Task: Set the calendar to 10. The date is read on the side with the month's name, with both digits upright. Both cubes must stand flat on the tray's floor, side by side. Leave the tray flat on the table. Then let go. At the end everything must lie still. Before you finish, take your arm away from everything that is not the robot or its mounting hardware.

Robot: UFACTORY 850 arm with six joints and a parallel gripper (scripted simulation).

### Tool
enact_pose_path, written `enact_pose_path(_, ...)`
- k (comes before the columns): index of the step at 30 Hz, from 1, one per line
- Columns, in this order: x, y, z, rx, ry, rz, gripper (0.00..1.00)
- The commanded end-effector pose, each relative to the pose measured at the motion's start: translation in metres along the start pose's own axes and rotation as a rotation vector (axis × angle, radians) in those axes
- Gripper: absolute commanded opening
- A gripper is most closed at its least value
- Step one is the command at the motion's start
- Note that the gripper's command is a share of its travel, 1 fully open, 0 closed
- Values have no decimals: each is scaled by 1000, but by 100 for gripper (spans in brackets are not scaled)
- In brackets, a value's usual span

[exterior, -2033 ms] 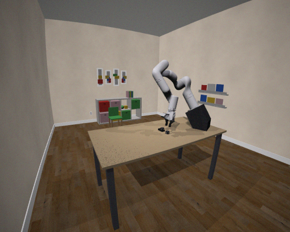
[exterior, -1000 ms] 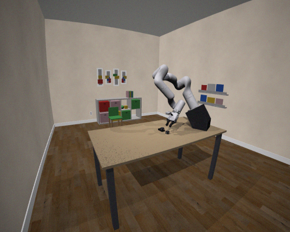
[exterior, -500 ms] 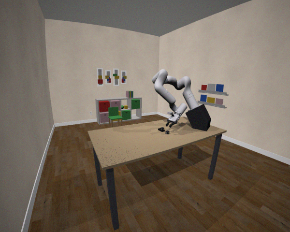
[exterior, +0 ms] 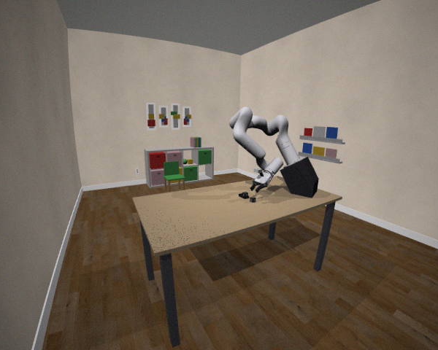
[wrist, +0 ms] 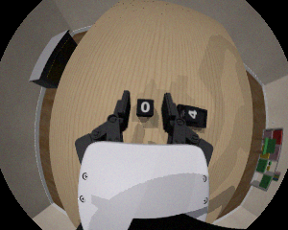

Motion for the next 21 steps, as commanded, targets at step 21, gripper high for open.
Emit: enact_pose_path(21, 7, 2, 10, 0, 1, 0, 49)
Point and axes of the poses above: the point where the finger pads meet when closed, its own x axis out along the fingers, its own y axis across the jaws, z = x × y, the point moved 10 cm from there along -x, back along the fingers, and after that the axes turned 13 degrees about x, right-handed, at the moved point
